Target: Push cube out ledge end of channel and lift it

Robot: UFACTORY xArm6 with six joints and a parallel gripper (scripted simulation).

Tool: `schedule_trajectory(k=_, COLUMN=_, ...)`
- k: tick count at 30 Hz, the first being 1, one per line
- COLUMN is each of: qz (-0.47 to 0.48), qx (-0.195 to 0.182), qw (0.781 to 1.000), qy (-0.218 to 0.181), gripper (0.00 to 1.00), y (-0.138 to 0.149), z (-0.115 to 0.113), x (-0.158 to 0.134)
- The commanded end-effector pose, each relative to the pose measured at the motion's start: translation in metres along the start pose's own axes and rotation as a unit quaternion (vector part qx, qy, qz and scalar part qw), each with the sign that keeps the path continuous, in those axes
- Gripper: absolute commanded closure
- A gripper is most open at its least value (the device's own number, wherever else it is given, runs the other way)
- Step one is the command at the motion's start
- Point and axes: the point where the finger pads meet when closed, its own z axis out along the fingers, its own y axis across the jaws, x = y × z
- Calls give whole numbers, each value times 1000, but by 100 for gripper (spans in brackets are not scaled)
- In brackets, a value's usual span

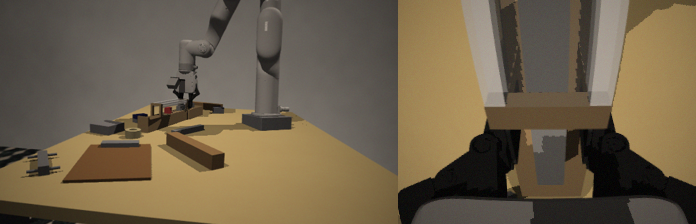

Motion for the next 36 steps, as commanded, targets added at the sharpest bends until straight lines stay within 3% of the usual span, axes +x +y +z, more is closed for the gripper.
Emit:
schedule_trajectory(k=1, qz=0, qx=-2, qw=1000, qy=0, gripper=62, y=1, z=-1, x=0)
schedule_trajectory(k=14, qz=0, qx=-2, qw=1000, qy=0, gripper=62, y=1, z=-4, x=0)
schedule_trajectory(k=21, qz=0, qx=-2, qw=1000, qy=0, gripper=62, y=1, z=-64, x=0)
schedule_trajectory(k=23, qz=0, qx=-2, qw=1000, qy=0, gripper=62, y=1, z=-71, x=0)
schedule_trajectory(k=36, qz=0, qx=-2, qw=1000, qy=0, gripper=62, y=1, z=-71, x=0)
